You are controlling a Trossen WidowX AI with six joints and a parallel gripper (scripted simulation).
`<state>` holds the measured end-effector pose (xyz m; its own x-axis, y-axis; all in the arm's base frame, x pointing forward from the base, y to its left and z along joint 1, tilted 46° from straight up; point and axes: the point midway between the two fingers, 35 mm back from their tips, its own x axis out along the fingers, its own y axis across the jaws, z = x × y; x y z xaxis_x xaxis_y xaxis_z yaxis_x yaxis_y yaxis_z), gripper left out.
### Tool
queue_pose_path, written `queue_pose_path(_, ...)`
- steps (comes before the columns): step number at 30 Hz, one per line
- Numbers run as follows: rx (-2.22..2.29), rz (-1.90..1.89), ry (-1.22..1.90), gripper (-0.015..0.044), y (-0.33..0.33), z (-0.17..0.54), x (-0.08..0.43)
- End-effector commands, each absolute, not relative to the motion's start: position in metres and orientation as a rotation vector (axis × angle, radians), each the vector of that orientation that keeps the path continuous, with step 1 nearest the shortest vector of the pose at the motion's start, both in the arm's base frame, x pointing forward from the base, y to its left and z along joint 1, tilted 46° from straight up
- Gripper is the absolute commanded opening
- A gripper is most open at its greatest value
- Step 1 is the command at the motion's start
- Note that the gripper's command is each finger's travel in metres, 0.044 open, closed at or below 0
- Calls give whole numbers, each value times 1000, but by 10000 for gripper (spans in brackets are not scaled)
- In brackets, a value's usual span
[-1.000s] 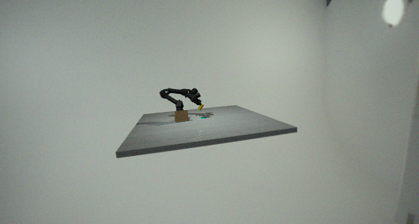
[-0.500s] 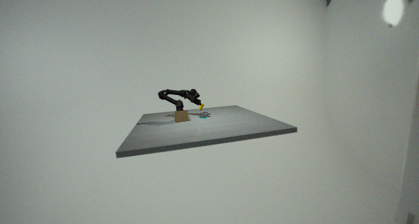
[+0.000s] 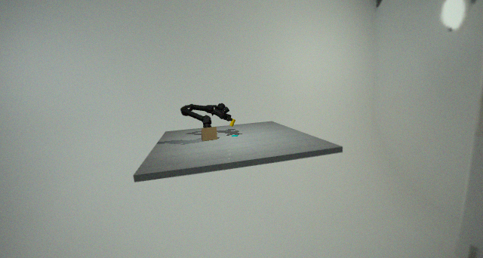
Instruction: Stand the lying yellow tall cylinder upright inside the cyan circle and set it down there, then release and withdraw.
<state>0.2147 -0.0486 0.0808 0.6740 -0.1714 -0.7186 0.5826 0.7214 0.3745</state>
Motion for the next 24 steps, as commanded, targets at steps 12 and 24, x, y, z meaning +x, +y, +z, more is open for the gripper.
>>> queue_pose_path(12,671,-474,592,105,-50,82,215)
queue_pose_path(24,705,-478,500,105,-50,84,215)
